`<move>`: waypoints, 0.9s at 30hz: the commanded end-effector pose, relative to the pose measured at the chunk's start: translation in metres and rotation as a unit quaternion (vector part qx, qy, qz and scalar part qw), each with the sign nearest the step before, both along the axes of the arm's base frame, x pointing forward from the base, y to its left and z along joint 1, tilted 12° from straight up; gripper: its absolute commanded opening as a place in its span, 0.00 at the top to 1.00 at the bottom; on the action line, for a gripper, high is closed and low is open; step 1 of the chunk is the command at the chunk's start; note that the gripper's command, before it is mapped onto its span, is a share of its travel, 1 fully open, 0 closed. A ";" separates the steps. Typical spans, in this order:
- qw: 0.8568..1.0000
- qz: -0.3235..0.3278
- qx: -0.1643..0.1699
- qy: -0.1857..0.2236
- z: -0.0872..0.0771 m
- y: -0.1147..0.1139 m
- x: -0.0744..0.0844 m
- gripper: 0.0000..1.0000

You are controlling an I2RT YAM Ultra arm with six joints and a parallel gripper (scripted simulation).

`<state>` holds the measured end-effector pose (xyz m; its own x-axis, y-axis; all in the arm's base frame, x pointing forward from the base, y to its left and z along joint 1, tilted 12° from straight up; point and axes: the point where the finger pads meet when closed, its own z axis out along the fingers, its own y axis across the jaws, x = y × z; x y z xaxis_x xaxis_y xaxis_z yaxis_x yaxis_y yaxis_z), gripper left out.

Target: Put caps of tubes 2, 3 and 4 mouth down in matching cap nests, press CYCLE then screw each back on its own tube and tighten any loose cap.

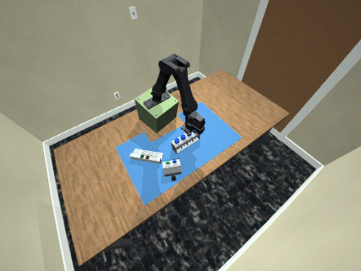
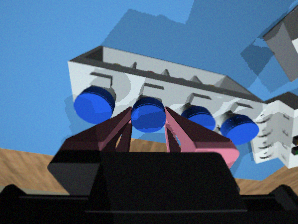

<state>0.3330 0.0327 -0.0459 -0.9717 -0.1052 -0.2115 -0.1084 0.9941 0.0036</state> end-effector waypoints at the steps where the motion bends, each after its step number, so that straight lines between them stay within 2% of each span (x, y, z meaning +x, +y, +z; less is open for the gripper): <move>1: 0.992 0.122 -0.027 -0.008 0.003 0.000 0.002 1.00; 6: 0.969 0.242 -0.054 -0.011 0.003 0.000 0.002 1.00; 8: 0.969 0.242 -0.054 -0.011 0.003 0.000 0.002 1.00; 11: 0.948 0.312 -0.069 -0.013 0.003 0.000 0.002 1.00; 17: 0.889 0.447 -0.099 -0.016 0.003 0.000 0.002 1.00; 23: 0.811 0.571 -0.126 -0.019 0.003 0.000 0.002 1.00; 25: 0.811 0.571 -0.126 -0.019 0.003 0.000 0.002 1.00; 27: 0.781 0.610 -0.134 -0.020 0.003 0.000 0.002 1.00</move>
<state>0.3325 0.0330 -0.0457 -0.2608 -0.9618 -0.0828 -0.9426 0.2722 -0.1934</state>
